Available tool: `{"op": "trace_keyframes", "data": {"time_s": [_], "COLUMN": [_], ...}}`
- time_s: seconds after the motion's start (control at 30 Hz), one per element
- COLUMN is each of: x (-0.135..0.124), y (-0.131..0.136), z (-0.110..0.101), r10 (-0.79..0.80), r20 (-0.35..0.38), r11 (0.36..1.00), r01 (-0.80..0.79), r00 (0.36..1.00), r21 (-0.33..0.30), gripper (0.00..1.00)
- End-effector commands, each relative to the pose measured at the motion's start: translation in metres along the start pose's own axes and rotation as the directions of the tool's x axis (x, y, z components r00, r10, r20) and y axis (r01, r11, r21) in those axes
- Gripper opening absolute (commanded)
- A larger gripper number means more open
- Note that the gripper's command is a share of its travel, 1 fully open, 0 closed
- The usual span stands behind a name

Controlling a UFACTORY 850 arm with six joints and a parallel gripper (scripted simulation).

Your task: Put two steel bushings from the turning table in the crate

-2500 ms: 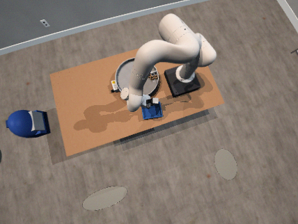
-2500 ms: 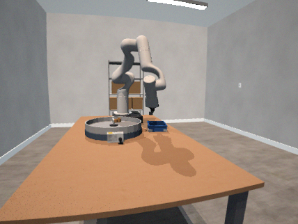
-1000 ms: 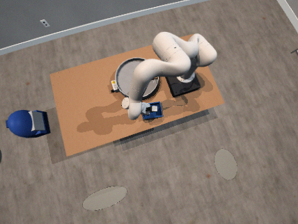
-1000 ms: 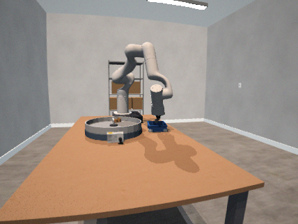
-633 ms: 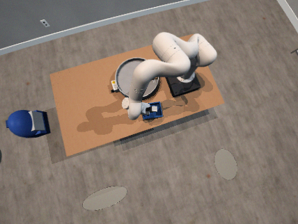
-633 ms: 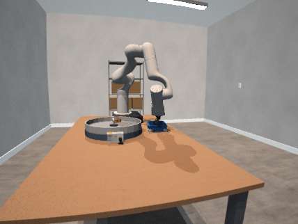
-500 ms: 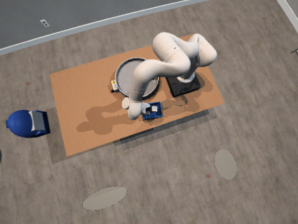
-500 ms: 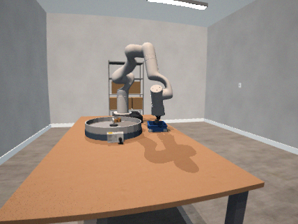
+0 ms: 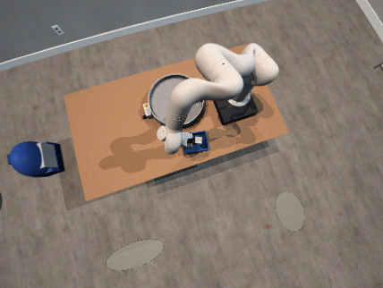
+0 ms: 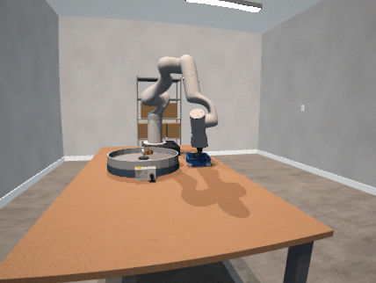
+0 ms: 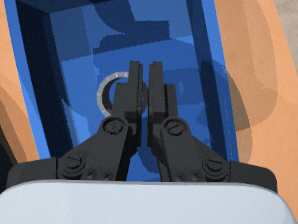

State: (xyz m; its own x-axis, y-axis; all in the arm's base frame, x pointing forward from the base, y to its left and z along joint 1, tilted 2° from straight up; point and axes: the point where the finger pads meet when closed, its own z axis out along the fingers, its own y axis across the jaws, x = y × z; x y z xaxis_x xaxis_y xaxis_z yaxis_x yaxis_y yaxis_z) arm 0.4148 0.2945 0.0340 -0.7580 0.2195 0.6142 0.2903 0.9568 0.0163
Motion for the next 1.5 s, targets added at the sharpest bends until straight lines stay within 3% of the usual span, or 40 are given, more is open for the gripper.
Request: {"op": "trace_keyframes", "data": {"time_s": [0.0,0.63,1.47], "x": [-0.004,-0.02,-0.021], "y": [0.001,0.001,0.001], "z": [0.004,0.023,0.024], "r10": [-0.001,-0.001,-0.001], "r20": [0.001,0.001,0.001], "r11": [1.0,1.0,1.0], "r01": [0.001,0.001,0.001], "r00": [1.0,1.0,1.0], "r21": [-0.001,-0.001,-0.001], "gripper": [0.0,0.0,0.0]}}
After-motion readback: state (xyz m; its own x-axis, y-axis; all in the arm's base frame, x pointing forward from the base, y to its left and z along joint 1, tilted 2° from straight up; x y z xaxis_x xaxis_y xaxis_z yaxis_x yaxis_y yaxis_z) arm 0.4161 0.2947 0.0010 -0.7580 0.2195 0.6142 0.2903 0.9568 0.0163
